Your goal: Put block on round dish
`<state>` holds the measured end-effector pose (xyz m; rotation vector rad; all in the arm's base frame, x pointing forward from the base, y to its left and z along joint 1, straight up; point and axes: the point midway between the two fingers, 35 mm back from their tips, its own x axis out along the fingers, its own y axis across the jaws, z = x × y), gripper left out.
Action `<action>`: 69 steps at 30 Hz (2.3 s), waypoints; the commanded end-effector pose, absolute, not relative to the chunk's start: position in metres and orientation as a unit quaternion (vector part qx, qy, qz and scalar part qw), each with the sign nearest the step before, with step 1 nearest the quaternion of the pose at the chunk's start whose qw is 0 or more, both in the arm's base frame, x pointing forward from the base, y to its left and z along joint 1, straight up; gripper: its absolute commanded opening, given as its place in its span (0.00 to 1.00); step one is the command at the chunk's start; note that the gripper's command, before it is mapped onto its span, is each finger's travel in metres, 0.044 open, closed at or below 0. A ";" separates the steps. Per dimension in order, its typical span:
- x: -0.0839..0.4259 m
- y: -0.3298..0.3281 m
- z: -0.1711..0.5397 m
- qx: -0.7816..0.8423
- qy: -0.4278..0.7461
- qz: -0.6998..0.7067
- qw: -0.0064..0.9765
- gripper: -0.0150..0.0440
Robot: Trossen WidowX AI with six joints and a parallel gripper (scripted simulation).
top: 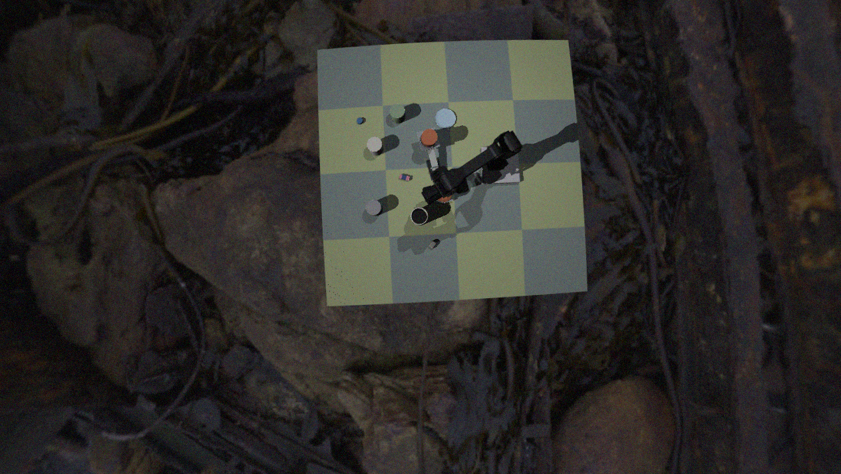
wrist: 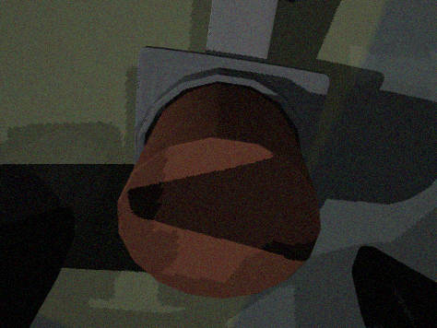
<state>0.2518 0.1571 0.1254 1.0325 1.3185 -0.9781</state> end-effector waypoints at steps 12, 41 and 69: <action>0.253 0.158 0.100 0.439 0.558 -0.419 0.566 1.00; 0.253 0.157 0.066 0.439 0.558 -0.419 0.566 0.80; 0.257 0.160 0.092 0.439 0.558 -0.418 0.566 0.25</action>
